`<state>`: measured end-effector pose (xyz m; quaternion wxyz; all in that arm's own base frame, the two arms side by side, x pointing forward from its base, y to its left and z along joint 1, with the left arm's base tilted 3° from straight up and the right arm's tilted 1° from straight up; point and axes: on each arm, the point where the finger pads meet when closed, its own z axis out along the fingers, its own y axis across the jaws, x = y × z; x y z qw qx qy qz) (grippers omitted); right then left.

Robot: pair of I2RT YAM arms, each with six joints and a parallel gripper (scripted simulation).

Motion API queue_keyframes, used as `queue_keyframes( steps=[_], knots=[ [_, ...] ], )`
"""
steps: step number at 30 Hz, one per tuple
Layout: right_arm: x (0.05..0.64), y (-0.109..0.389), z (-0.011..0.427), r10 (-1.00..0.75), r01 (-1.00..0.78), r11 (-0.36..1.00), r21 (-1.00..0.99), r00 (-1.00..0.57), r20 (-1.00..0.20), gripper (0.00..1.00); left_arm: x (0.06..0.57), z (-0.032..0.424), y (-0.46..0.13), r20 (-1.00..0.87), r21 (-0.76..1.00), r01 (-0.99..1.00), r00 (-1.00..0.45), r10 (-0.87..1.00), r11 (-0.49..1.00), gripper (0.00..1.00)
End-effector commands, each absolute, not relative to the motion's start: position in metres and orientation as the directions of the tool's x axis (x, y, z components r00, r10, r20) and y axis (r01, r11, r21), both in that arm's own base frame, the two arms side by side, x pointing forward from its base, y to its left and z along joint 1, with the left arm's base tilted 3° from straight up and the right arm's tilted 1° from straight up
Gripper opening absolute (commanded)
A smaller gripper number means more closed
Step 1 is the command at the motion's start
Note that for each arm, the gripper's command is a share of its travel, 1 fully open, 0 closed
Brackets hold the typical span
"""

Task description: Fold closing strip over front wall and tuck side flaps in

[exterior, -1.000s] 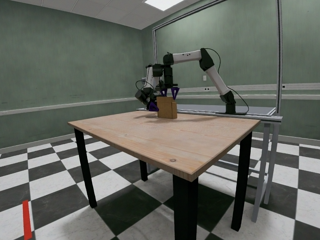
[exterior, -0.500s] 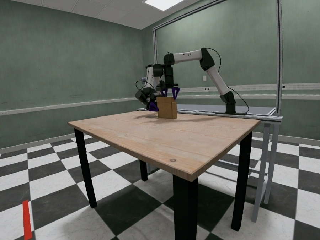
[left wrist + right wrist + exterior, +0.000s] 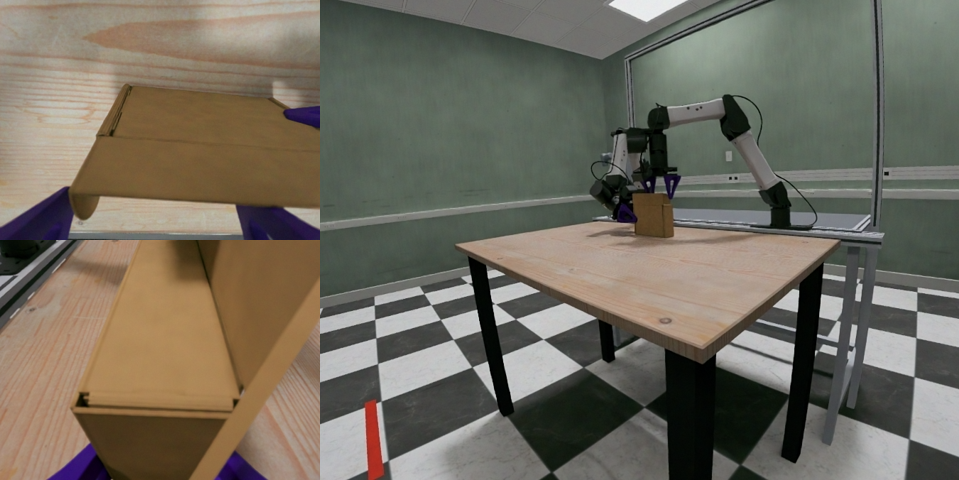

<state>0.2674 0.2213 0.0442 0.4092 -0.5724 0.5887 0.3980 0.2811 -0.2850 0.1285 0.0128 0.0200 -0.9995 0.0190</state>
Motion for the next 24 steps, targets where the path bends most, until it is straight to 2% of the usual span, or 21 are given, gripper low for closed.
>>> queue_keyframes(
  steps=[1, 24],
  knots=[
    [0.2701, 0.2231, 0.0482, -0.341, -0.999, 0.025, -0.02, 0.01, -0.94, 0.45, 0.2862, 0.1384, -0.2776, -0.001, -0.064, -0.047, -0.999, -0.047, 0.997, 0.84],
    [0.2701, 0.2231, 0.0482, -0.341, -0.999, 0.025, -0.02, 0.01, -0.94, 0.45, 0.2864, 0.1377, -0.27, -0.001, -0.063, -0.047, -0.999, -0.047, 0.997, 0.84]
  ],
)
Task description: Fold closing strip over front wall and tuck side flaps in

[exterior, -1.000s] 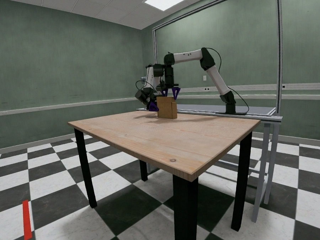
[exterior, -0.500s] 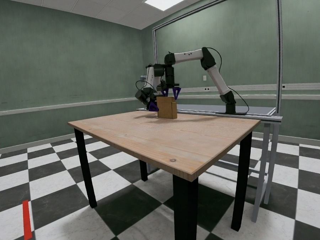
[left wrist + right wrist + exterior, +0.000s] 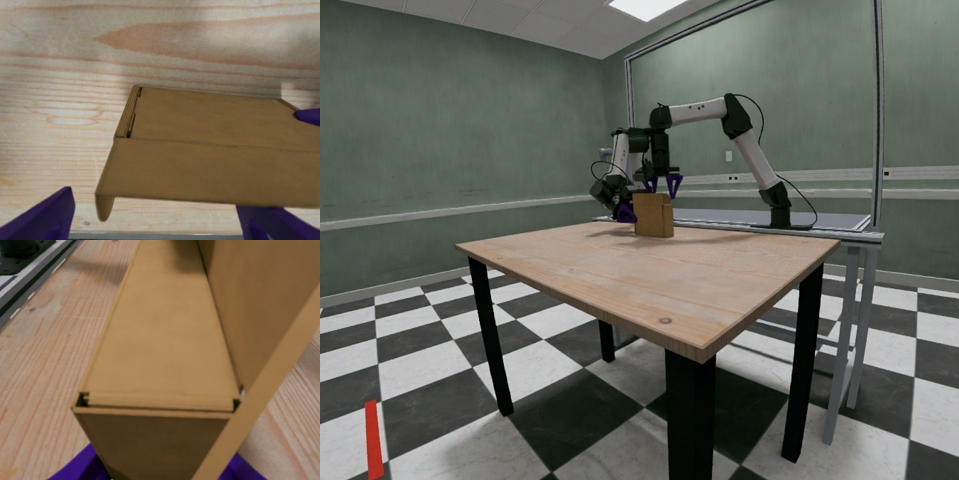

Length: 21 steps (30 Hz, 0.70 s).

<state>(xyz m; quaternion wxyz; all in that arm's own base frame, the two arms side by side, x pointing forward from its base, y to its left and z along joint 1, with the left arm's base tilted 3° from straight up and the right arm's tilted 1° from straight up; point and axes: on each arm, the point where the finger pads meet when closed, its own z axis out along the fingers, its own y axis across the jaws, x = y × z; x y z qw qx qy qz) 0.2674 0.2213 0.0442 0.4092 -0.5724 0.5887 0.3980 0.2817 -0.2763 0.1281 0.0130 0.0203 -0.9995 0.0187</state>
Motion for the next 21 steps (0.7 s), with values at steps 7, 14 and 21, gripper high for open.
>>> queue_keyframes(
  steps=[7, 14, 21],
  knots=[
    [0.2701, 0.2231, 0.0482, -0.341, -0.999, 0.025, -0.02, 0.01, -0.94, 0.45, 0.2865, 0.1379, -0.2672, -0.002, -0.064, -0.047, -0.999, -0.047, 0.997, 0.84],
    [0.2701, 0.2231, 0.0482, -0.341, -0.999, 0.025, -0.02, 0.01, -0.94, 0.45, 0.2862, 0.138, -0.2648, -0.002, -0.064, -0.046, -0.999, -0.047, 0.997, 0.84],
    [0.2701, 0.2231, 0.0482, -0.341, -0.999, 0.025, -0.02, 0.01, -0.94, 0.45, 0.2829, 0.1382, -0.2661, -0.002, -0.065, -0.05, -0.999, -0.05, 0.997, 0.84]
  ],
)
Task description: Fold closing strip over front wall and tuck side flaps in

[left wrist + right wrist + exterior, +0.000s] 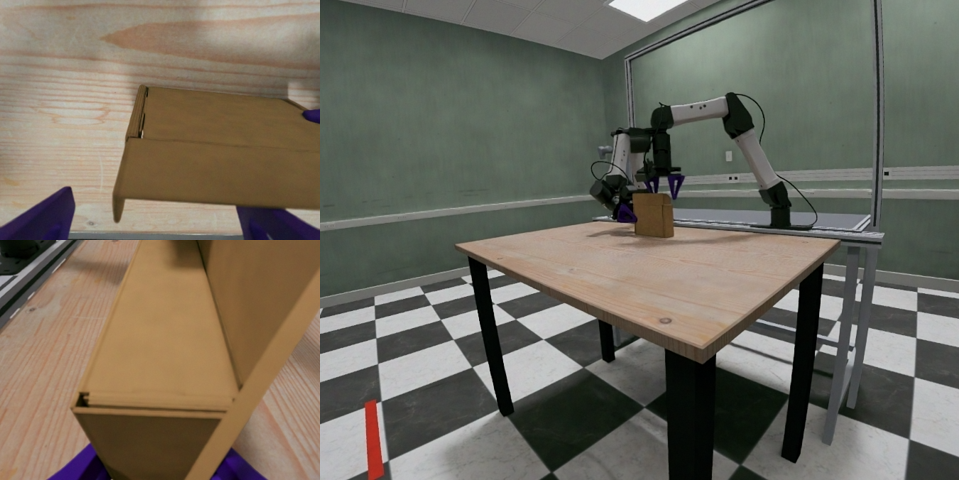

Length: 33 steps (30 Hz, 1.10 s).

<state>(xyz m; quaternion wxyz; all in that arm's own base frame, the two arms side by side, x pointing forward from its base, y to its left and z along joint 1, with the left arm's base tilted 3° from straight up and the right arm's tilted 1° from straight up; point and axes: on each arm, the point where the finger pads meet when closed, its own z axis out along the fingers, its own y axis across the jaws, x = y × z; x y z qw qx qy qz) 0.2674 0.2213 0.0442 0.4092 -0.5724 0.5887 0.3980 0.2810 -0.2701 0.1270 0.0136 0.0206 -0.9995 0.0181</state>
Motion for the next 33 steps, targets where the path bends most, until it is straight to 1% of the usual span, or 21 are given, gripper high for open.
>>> queue_keyframes(
  steps=[1, 13, 14, 16, 30, 31, 33],
  knots=[
    [0.27, 0.223, 0.048, -0.341, -0.999, 0.025, -0.02, 0.01, -0.94, 0.45, 0.282, 0.138, -0.267, -0.002, -0.065, -0.049, -0.999, -0.05, 0.997, 0.84],
    [0.27, 0.223, 0.048, -0.341, -0.999, 0.025, -0.02, 0.01, -0.94, 0.45, 0.276, 0.138, -0.268, -0.001, -0.064, -0.048, -0.999, -0.048, 0.997, 0.84],
    [0.27, 0.223, 0.048, -0.341, -0.999, 0.025, -0.02, 0.01, -0.94, 0.45, 0.277, 0.131, -0.267, 0.012, -0.051, -0.052, -0.999, -0.052, 0.997, 0.84],
    [0.27, 0.223, 0.048, -0.341, -0.999, 0.025, -0.02, 0.01, -0.94, 0.45, 0.275, 0.138, -0.268, -0.002, -0.065, -0.049, -0.999, -0.049, 0.997, 0.84],
    [0.27, 0.223, 0.048, -0.341, -0.999, 0.025, -0.02, 0.01, -0.94, 0.45, 0.271, 0.138, -0.267, 0.0, -0.064, -0.05, -0.999, -0.051, 0.997, 0.84],
    [0.27, 0.223, 0.048, -0.341, -0.999, 0.025, -0.02, 0.01, -0.94, 0.45, 0.271, 0.131, -0.267, 0.013, -0.05, -0.052, -0.999, -0.051, 0.997, 0.84],
    [0.27, 0.223, 0.048, -0.341, -0.999, 0.025, -0.02, 0.01, -0.94, 0.45, 0.269, 0.138, -0.268, -0.002, -0.065, -0.046, -0.999, -0.046, 0.997, 0.84]
  ],
)
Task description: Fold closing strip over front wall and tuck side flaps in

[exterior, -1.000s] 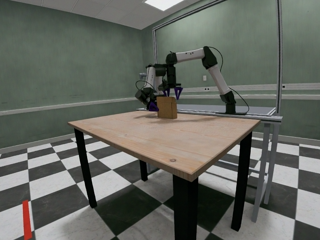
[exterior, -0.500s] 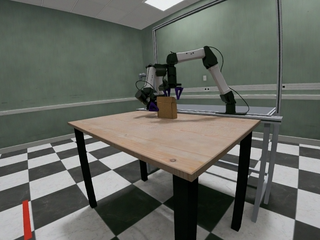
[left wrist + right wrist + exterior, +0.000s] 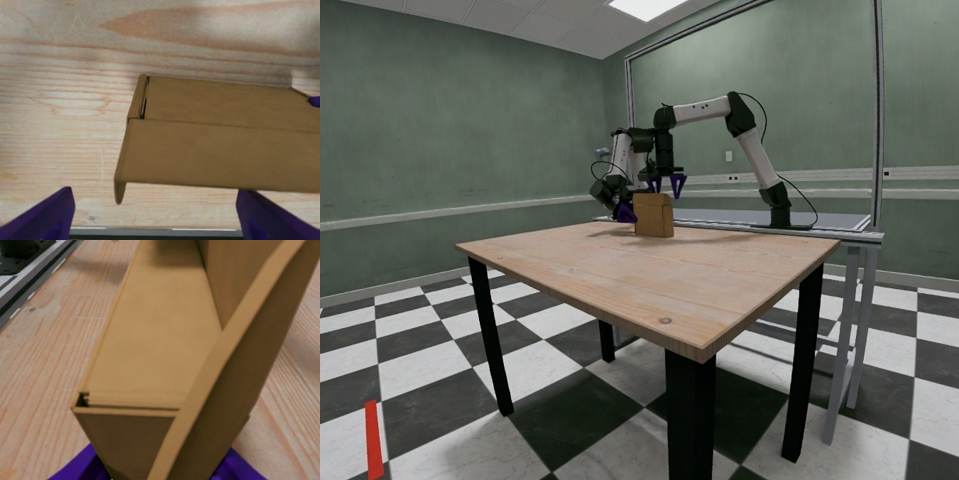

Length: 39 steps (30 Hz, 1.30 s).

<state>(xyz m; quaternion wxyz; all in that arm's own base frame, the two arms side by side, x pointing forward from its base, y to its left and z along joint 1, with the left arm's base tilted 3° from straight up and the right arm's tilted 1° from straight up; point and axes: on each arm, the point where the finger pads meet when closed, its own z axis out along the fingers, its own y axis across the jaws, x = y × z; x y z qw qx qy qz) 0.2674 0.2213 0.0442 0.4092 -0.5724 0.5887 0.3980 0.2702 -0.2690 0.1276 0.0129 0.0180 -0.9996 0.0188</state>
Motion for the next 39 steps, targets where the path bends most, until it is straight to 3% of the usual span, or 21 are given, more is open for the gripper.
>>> queue_keyframes(
  steps=[1, 20, 21, 23, 39],
  knots=[
    [0.27, 0.223, 0.048, -0.341, -0.999, 0.025, -0.02, 0.01, -0.94, 0.45, 0.268, 0.138, -0.268, -0.001, -0.065, -0.047, -0.999, -0.047, 0.997, 0.84],
    [0.27, 0.223, 0.048, -0.341, -0.999, 0.025, -0.02, 0.01, -0.94, 0.45, 0.273, 0.154, -0.263, 0.037, -0.024, -0.056, -0.998, -0.055, 0.998, 0.84],
    [0.27, 0.223, 0.048, -0.341, -0.999, 0.025, -0.02, 0.01, -0.94, 0.45, 0.267, 0.165, -0.251, 0.02, -0.042, -0.016, -1.0, -0.015, 0.999, 0.01],
    [0.27, 0.223, 0.048, -0.341, -0.999, 0.025, -0.02, 0.01, -0.94, 0.45, 0.273, 0.165, -0.243, -0.006, -0.062, 0.055, -0.998, 0.054, 0.997, 0.01],
    [0.27, 0.223, 0.048, -0.341, -0.999, 0.025, -0.02, 0.01, -0.94, 0.45, 0.278, 0.158, -0.151, -0.005, -0.055, 0.056, -0.998, 0.055, 0.997, 0.01]
  ],
)
